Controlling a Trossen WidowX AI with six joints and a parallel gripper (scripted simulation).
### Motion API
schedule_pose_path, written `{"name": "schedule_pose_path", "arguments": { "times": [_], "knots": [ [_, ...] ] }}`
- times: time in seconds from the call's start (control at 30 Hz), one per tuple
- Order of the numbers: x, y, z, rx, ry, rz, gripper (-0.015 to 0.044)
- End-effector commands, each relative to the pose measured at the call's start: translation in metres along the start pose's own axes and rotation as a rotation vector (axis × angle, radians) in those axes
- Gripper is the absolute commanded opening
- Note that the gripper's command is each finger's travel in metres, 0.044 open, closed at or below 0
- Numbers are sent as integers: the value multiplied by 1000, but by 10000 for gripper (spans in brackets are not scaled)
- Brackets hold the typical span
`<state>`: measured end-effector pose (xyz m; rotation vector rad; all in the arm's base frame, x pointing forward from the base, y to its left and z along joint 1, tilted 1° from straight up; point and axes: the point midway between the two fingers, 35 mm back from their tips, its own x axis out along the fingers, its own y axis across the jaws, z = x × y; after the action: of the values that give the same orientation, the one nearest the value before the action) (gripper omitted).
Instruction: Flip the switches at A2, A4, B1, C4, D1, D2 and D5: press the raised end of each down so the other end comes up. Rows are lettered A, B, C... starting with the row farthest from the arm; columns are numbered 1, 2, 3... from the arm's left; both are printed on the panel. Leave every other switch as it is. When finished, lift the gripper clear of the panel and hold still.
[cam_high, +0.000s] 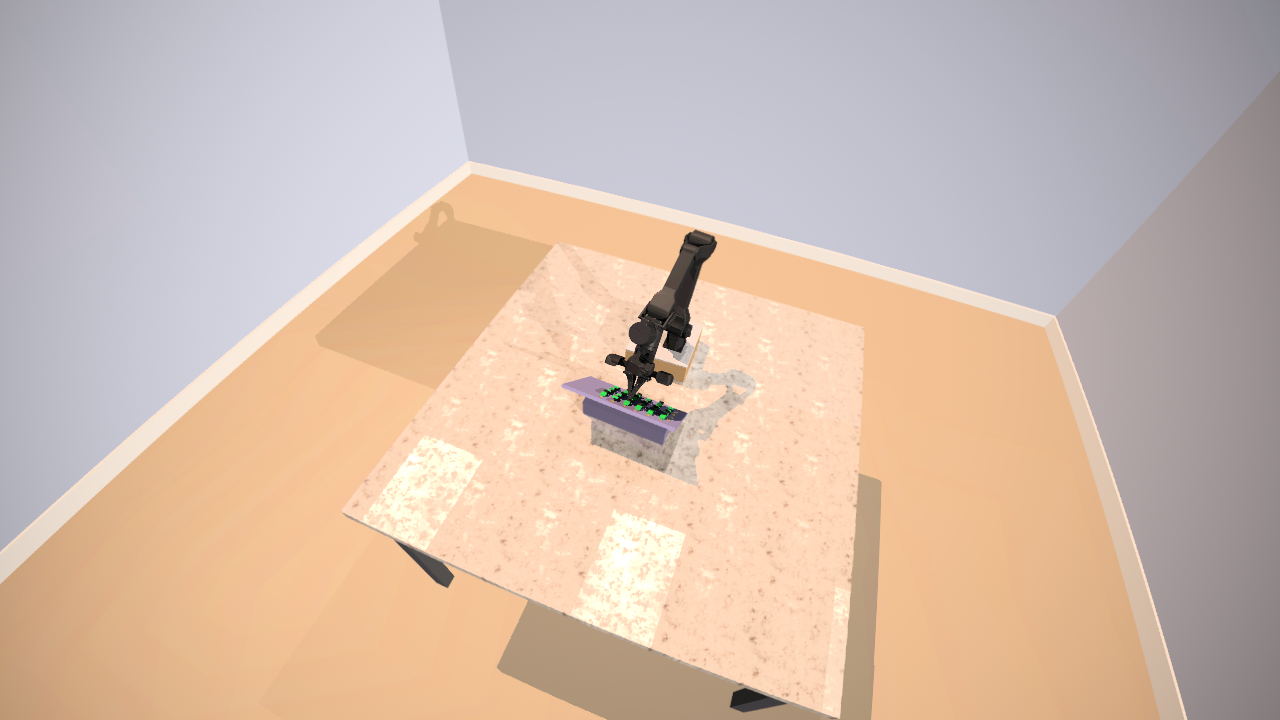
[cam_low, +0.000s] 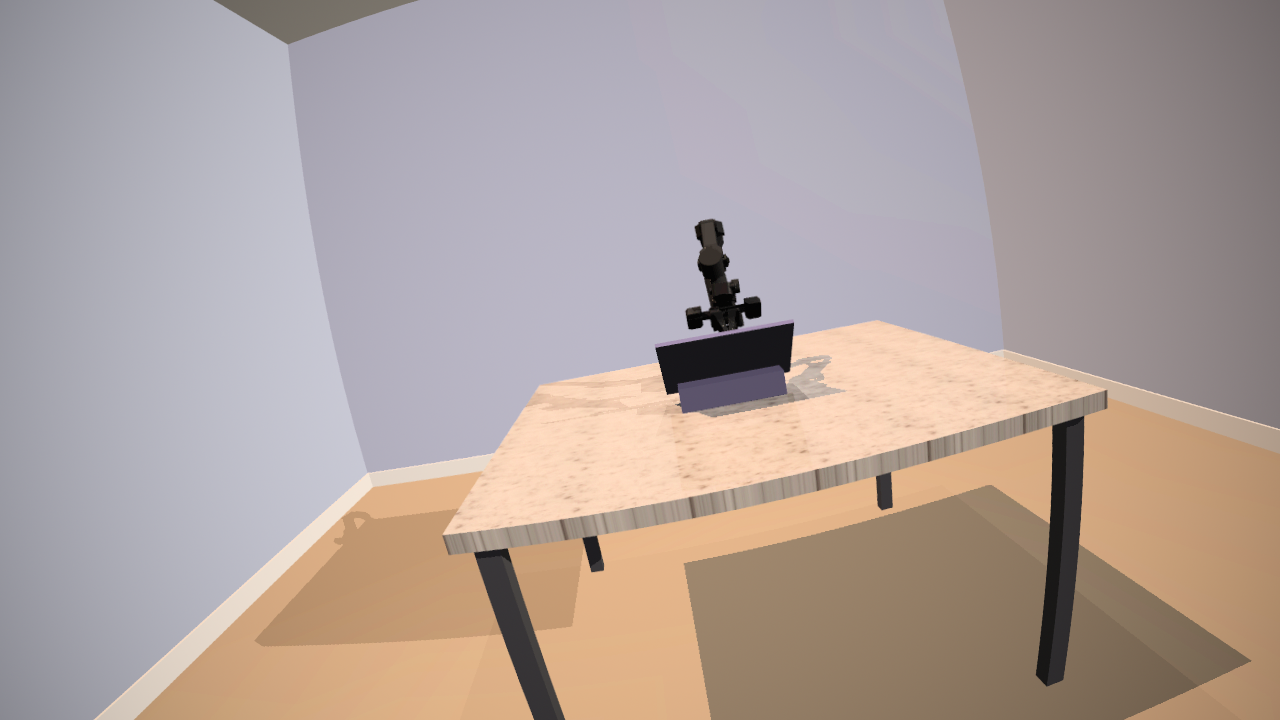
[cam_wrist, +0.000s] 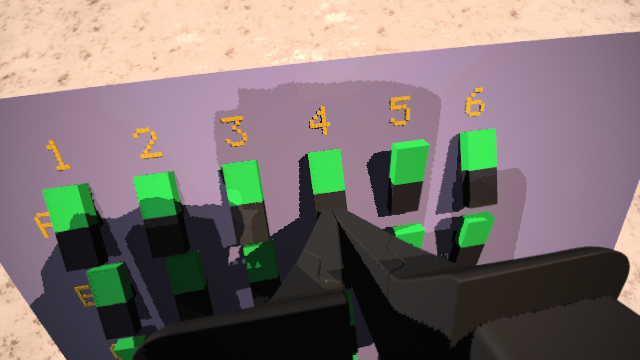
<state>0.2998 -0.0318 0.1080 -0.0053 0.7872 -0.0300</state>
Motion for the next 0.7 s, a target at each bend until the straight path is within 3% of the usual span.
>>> {"name": "schedule_pose_path", "arguments": {
  "times": [0.0,0.67],
  "knots": [
    [0,0,0,3,-2,-2,0],
    [2,0,0,3,-2,-2,0]
  ]
}}
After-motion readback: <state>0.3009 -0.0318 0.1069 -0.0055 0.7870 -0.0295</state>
